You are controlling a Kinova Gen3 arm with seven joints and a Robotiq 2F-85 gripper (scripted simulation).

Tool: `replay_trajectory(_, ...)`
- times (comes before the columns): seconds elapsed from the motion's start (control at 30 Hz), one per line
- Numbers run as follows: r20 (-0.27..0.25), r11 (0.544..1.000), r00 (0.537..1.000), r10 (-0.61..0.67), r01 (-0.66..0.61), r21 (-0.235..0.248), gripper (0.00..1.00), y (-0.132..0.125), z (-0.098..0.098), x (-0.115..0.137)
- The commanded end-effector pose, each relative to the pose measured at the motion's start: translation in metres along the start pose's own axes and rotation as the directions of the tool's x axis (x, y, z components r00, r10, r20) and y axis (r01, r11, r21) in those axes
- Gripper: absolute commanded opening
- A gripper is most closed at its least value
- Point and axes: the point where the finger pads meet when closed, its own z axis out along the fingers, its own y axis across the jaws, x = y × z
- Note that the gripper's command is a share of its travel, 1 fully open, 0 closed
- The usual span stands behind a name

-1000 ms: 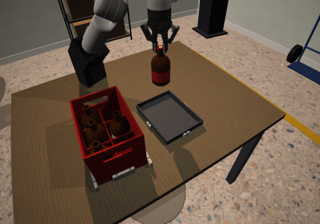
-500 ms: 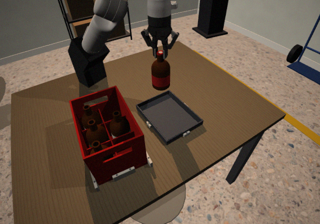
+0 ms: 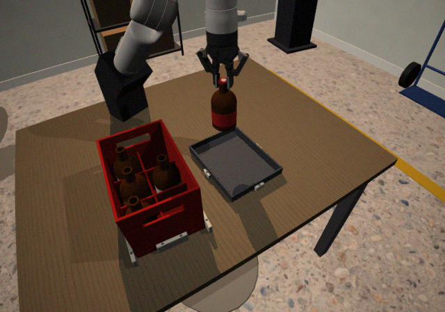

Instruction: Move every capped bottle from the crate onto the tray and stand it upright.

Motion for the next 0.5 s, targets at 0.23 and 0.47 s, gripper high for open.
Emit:
replay_trajectory(0.23, -0.005, 1.000, 1.000, -0.002, 0.002, 0.006, 0.00, -0.001, 0.014, 0.001)
replay_trajectory(0.47, -0.008, 1.000, 1.000, -0.001, 0.001, 0.006, 0.00, -0.002, 0.028, 0.001)
